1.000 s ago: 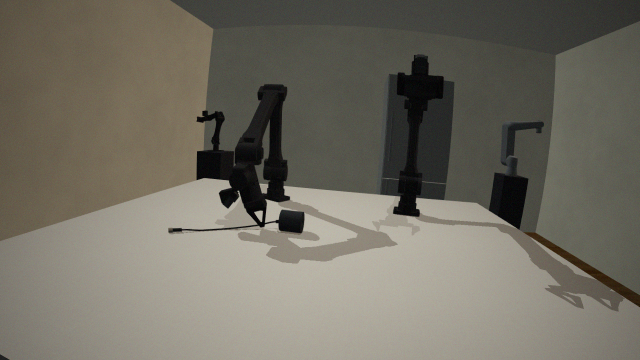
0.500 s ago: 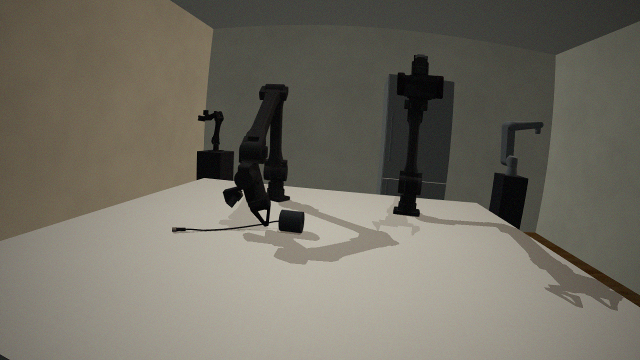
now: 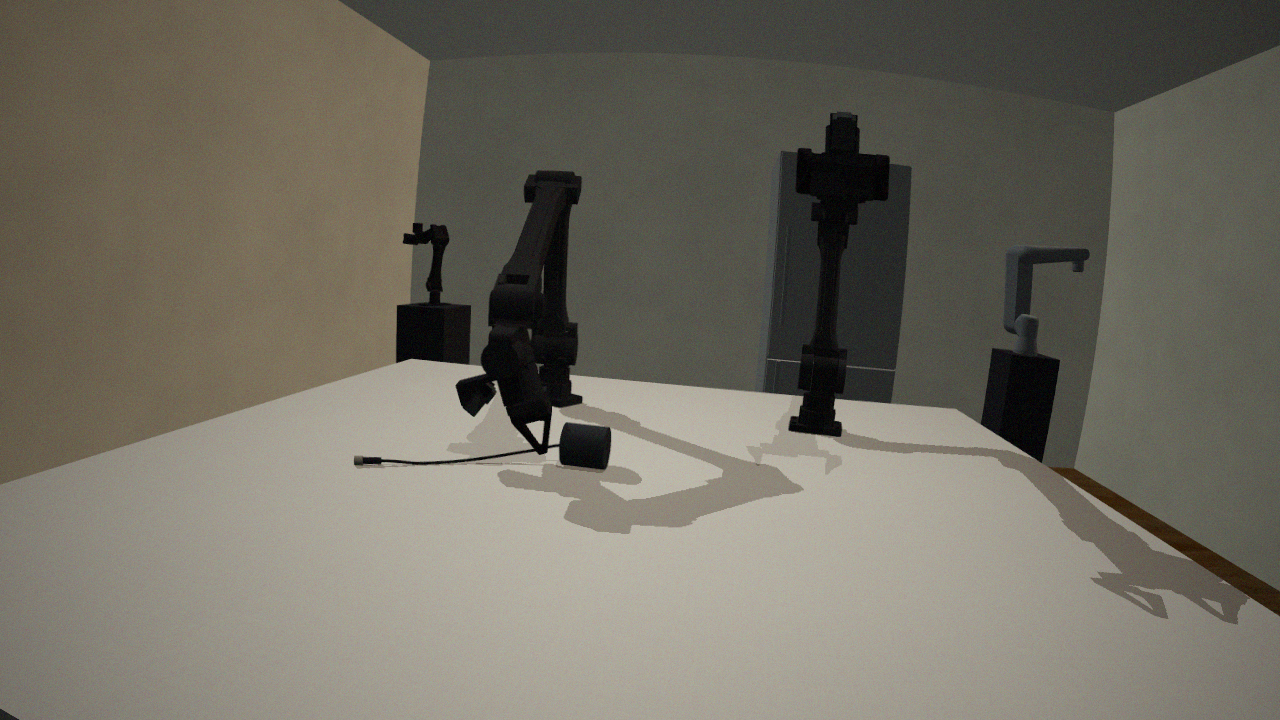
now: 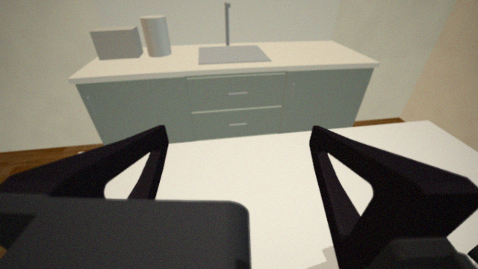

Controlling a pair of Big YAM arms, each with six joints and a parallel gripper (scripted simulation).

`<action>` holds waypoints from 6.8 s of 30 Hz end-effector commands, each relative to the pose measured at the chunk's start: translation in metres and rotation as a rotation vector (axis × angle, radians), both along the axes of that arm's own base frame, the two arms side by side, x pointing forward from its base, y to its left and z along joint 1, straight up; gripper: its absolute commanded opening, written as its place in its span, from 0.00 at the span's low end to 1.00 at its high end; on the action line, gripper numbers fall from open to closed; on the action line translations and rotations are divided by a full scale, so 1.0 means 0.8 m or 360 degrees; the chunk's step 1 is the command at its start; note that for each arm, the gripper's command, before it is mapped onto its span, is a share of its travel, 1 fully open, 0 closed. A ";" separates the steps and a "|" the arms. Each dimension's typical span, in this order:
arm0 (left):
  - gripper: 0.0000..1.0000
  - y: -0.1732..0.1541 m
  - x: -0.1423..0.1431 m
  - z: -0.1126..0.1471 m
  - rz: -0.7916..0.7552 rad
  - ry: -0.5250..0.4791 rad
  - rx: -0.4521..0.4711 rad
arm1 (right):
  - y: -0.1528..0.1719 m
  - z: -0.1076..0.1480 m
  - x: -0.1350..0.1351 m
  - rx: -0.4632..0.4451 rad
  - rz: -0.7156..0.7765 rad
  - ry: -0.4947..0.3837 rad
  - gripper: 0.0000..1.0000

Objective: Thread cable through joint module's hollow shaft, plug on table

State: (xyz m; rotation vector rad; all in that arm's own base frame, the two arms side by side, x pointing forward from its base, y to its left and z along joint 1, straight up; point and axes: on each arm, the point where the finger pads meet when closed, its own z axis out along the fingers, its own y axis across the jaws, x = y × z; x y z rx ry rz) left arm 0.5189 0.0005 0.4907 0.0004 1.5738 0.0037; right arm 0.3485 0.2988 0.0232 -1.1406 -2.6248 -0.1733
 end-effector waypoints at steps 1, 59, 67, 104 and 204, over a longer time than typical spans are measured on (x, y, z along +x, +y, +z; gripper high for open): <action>0.96 0.005 0.002 0.037 0.0012 -0.0079 0.0015 | 0.010 0.015 0.002 0.0032 -0.0016 -0.0036 0.00; 0.96 0.005 0.002 0.037 0.0012 -0.0079 0.0015 | -0.018 0.004 0.061 0.0026 0.0234 -0.0053 0.32; 0.96 0.005 0.002 0.037 0.0012 -0.0079 0.0015 | -0.007 0.019 0.058 0.0047 0.0273 -0.0092 0.00; 0.96 0.005 0.002 0.037 0.0012 -0.0079 0.0015 | -0.006 0.011 0.027 0.0023 0.0225 -0.0033 0.00; 0.96 0.005 0.002 0.037 0.0012 -0.0079 0.0015 | -0.013 0.019 0.065 0.0040 0.0210 -0.0085 0.00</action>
